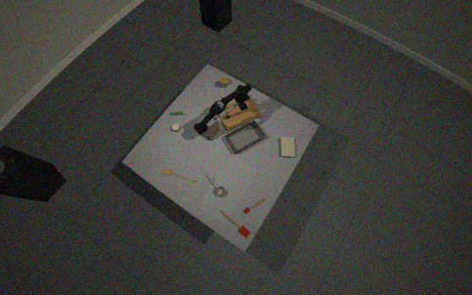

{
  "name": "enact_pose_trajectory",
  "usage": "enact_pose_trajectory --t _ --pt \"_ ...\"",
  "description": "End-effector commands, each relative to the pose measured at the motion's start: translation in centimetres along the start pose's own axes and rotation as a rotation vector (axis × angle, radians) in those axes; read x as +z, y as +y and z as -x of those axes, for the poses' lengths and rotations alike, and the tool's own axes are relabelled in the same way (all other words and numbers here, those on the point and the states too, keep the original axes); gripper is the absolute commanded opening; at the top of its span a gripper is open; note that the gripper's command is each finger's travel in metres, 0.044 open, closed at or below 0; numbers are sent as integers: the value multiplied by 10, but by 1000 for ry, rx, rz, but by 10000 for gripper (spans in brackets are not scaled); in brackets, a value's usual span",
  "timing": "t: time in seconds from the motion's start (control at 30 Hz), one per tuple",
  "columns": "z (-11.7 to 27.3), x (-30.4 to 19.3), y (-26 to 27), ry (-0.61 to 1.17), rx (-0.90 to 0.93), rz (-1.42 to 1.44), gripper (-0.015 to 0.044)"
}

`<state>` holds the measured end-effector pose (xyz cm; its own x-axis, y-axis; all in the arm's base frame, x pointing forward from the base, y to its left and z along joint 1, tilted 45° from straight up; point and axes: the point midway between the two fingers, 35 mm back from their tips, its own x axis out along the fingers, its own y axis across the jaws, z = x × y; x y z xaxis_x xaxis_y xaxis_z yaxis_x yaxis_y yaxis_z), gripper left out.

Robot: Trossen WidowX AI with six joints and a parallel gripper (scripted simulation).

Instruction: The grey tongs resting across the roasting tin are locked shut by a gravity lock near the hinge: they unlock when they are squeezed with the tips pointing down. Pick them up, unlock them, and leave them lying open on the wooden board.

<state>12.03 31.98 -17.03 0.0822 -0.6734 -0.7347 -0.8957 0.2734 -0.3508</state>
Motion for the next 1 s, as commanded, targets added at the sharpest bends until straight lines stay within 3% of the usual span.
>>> enact_pose_trajectory --t 0.0,0.97 --pt "-8 0 -1 3 -4 5 -150" --pt "-56 0 -1 3 -5 4 -150"
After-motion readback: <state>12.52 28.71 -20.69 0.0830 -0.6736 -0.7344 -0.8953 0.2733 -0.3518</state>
